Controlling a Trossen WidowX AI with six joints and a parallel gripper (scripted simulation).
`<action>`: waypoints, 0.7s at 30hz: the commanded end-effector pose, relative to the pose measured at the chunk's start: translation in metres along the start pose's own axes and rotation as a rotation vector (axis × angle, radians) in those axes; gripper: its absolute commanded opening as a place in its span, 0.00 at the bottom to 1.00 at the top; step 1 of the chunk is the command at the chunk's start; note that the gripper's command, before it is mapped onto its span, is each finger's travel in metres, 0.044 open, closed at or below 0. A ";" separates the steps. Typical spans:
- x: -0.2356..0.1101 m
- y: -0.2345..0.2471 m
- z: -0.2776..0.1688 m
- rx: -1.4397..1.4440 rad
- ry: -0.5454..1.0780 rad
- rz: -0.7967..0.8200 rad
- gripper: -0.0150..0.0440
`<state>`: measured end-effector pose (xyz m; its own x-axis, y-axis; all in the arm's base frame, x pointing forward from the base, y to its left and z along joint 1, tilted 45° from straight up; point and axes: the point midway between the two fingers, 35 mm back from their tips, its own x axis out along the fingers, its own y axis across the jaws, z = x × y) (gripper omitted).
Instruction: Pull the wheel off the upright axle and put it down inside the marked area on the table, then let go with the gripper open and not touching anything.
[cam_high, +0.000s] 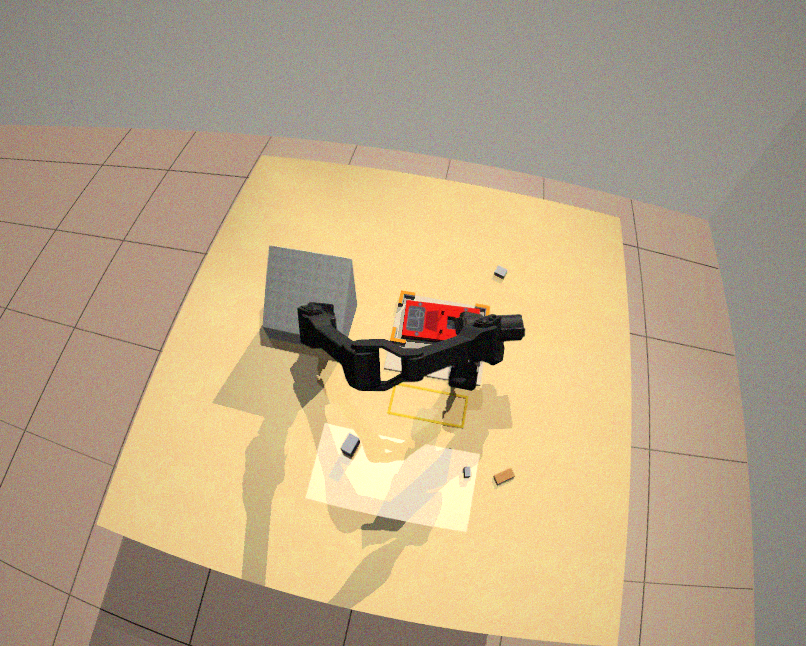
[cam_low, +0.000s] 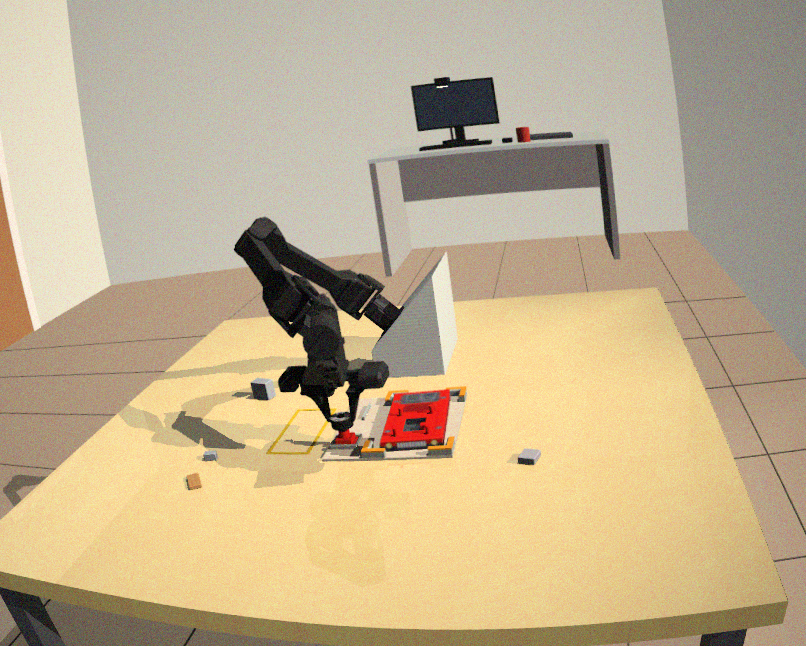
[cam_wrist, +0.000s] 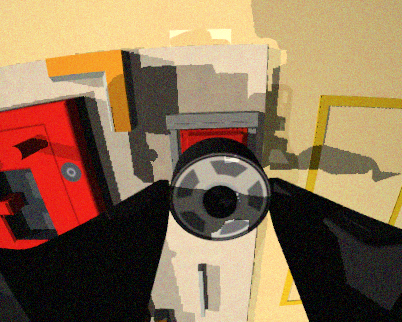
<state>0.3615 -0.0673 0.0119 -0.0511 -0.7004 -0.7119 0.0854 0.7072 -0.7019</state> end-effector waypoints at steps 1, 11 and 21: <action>-0.003 0.001 0.000 0.002 -0.003 0.000 0.25; -0.006 0.001 0.000 0.002 -0.004 0.000 0.25; -0.009 0.001 0.000 0.001 -0.004 0.000 0.25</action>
<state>0.3619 -0.0628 0.0166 -0.0511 -0.7020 -0.7103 0.0839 0.7057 -0.7035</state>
